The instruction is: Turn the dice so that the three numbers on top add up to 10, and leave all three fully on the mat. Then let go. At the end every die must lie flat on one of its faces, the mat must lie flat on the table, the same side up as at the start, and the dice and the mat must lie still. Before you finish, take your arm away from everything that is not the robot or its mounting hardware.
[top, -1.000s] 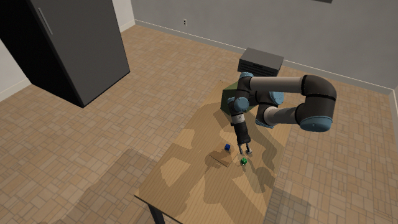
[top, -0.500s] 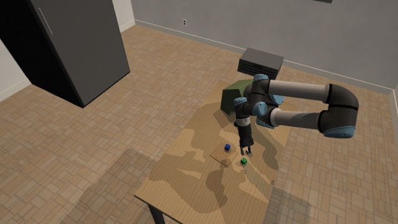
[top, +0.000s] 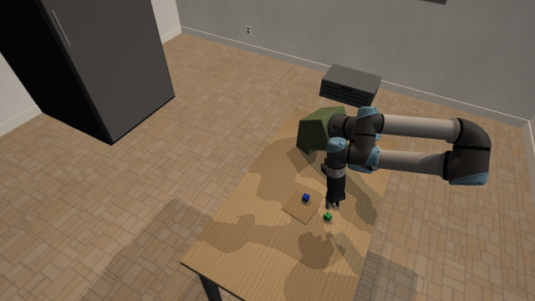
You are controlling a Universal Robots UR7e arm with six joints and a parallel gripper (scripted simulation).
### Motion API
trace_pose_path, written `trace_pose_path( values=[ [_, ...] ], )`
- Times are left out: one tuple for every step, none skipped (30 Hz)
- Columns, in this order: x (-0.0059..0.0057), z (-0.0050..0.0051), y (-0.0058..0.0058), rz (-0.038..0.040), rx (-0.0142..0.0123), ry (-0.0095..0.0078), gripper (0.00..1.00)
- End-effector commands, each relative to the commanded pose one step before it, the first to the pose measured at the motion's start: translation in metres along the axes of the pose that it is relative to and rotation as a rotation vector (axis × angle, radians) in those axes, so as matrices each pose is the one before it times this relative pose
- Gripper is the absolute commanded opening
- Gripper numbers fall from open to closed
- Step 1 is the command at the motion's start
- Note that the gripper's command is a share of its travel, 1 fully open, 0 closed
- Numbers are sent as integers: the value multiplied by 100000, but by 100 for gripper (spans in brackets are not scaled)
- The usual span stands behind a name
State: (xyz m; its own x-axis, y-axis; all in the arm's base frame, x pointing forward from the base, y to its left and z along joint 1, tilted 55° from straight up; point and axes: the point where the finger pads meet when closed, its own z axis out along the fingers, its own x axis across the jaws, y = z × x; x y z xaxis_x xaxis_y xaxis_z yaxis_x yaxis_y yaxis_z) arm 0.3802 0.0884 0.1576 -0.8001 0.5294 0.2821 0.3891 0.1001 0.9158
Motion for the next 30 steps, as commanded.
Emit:
trace_pose_path(
  values=[
    [40, -15, 214, 1572, 11942, -404, 87],
    [0, -24, 89, 8, 1903, 25, 87],
    [-6, -29, 95, 5, 1790, -45, 87],
    [-11, -33, 99, 2, 1676, -103, 87],
    [-15, -36, 102, 0, 1561, -150, 87],
    [-11, -35, 95, 1, 1504, -123, 87],
    [20, -21, 55, 11, 1699, 182, 87],
    [12, -24, 56, 8, 1567, 121, 87],
    [6, -26, 57, 6, 1436, 71, 87],
    [2, -26, 56, 4, 1306, 31, 87],
    [-1, -27, 54, 3, 1179, 0, 87],
    [-4, -26, 52, 2, 1054, -23, 87],
    [-6, -25, 48, 2, 934, -39, 87],
    [-6, -23, 44, 1, 818, -48, 87],
    [-7, -21, 40, 1, 708, -53, 87],
    [-7, -19, 35, 1, 603, -53, 87],
    [0, 0, 0, 0, 0, 0, 87],
    [0, 0, 0, 0, 0, 0, 87],
    [-6, -17, 30, 0, 505, -50, 87],
    [-5, -14, 25, 0, 413, -45, 87],
    [-5, -11, 21, 0, 329, -38, 87],
    [-4, -9, 16, 0, 253, -31, 87],
    [-3, -7, 12, 0, 185, -24, 87],
    [-2, -5, 8, 0, 127, -17, 87],
    [-1, -3, 5, 0, 79, -10, 87],
    [-1, -2, 3, 0, 41, -6, 87],
    [0, -1, 1, 0, 16, -2, 87],
    [0, 0, 0, 0, 2, 0, 87],
    [0, 0, 0, 0, 0, 0, 100],
    [0, 0, 0, 0, 0, 0, 100]
  ],
)
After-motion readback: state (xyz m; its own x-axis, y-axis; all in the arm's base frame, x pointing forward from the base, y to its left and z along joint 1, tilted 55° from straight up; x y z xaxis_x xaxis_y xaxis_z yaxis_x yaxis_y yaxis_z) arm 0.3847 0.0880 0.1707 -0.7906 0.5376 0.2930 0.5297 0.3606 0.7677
